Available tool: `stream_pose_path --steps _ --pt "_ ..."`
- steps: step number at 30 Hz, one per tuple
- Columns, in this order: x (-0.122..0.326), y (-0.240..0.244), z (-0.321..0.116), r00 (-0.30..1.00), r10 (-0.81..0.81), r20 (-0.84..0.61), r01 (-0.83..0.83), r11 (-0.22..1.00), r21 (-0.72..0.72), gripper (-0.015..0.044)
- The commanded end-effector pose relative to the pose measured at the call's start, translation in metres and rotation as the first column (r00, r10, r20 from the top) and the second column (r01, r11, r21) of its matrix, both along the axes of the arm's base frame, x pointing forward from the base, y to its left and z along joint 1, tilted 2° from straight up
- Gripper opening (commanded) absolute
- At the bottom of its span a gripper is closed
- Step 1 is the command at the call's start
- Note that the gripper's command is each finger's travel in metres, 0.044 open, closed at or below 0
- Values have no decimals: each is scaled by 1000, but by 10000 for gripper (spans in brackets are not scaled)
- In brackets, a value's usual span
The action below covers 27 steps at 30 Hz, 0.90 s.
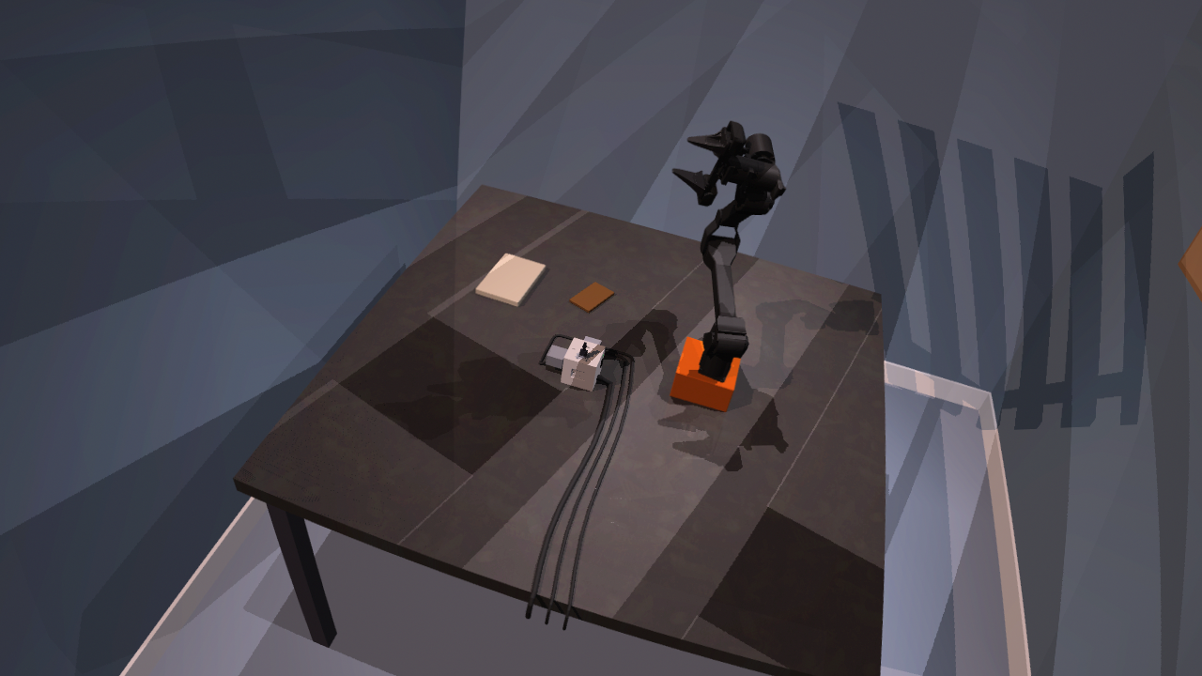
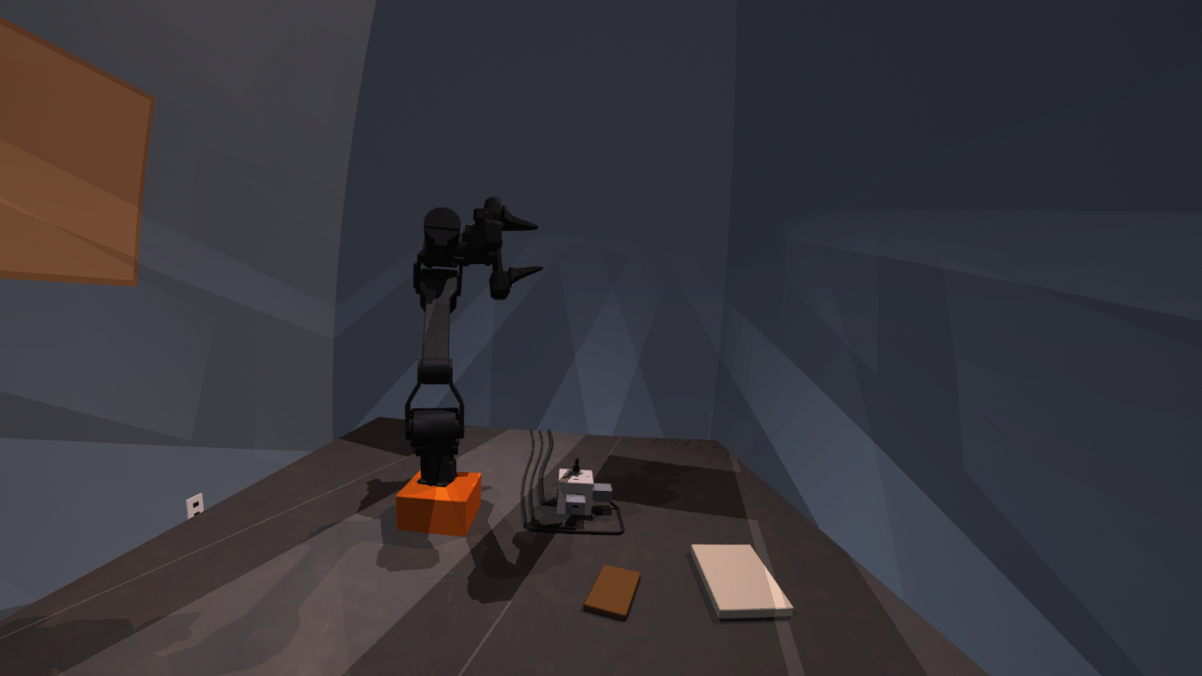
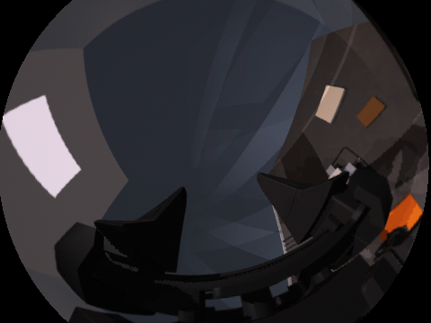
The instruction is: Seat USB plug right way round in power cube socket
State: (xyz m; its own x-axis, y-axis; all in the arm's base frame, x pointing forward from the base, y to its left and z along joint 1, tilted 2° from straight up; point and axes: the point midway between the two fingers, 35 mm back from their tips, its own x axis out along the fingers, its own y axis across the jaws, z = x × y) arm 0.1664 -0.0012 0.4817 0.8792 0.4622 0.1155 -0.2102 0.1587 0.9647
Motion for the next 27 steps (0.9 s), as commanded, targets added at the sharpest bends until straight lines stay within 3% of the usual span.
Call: stream_pose_path --steps 1,8,14,20,27 --pt "-2 2 2 1000 -5 8 5 1000 -2 426" --pt "-39 91 30 966 -77 247 114 984 -138 440" --pt "-26 168 6 965 -30 262 112 946 -303 440" --pt "9 222 -51 991 25 128 36 892 -450 440" --pt "79 242 -161 963 -84 -255 -80 816 -572 440"
